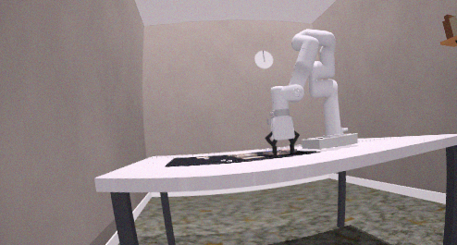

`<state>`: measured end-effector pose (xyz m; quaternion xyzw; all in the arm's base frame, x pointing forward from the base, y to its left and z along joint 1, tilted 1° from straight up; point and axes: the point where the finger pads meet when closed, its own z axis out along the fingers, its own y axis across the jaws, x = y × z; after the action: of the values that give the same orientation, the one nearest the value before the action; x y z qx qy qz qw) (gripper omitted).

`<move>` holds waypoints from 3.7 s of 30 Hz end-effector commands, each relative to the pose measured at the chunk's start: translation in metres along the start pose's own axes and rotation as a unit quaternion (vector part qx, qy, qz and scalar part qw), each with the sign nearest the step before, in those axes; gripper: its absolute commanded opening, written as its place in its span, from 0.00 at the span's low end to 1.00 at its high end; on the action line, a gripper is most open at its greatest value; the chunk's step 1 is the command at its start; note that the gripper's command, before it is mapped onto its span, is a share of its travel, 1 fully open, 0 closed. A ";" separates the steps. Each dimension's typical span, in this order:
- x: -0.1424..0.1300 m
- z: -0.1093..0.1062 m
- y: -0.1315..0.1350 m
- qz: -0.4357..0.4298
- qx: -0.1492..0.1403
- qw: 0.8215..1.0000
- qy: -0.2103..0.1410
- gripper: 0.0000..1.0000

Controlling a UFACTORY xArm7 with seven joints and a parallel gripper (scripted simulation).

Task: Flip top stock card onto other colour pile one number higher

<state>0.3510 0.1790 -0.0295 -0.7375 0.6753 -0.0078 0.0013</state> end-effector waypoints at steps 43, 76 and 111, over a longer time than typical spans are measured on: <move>0.000 -0.001 -0.001 0.000 0.001 1.000 -0.001 0.87; 0.000 -0.044 -0.001 0.000 0.001 1.000 -0.001 0.87; 0.001 -0.091 -0.001 0.000 0.001 1.000 -0.001 0.87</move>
<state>0.3497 0.1786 0.0603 -0.7374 0.6754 -0.0075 0.0013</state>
